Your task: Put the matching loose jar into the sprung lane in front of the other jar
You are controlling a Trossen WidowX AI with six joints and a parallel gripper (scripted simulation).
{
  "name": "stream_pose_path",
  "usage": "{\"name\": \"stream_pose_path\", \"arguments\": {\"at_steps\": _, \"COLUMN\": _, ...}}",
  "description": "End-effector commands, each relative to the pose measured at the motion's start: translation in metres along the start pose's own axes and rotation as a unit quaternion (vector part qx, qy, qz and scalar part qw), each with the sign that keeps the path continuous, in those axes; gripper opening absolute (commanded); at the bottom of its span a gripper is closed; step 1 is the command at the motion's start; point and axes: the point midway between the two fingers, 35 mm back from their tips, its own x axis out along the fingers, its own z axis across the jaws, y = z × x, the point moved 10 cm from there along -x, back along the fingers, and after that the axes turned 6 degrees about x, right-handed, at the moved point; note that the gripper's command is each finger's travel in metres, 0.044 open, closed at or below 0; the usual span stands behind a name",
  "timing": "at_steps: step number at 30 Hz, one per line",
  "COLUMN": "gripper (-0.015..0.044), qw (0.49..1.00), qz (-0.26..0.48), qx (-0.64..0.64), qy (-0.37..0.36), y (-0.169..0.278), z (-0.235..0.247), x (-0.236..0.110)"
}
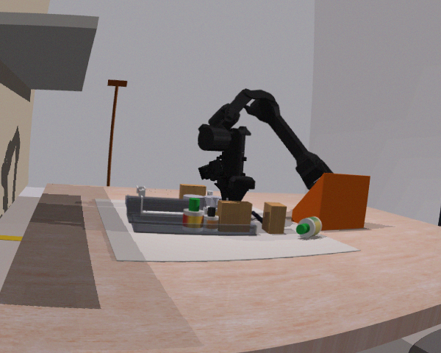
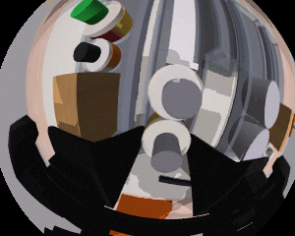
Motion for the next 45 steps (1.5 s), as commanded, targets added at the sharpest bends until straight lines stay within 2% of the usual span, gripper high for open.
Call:
{"name": "stream_pose_path", "arguments": {"at_steps": 1, "gripper": 0.0000, "qw": 1.000, "qz": -0.007, "qx": 0.005, "qy": 0.004, "y": -0.0019, "z": -0.0020, "x": 0.0015}}
{"name": "stream_pose_path", "arguments": {"at_steps": 45, "gripper": 0.0000, "qw": 1.000, "qz": -0.006, "qx": 0.005, "qy": 0.004, "y": 0.0057, "z": -0.0023, "x": 0.0016}}
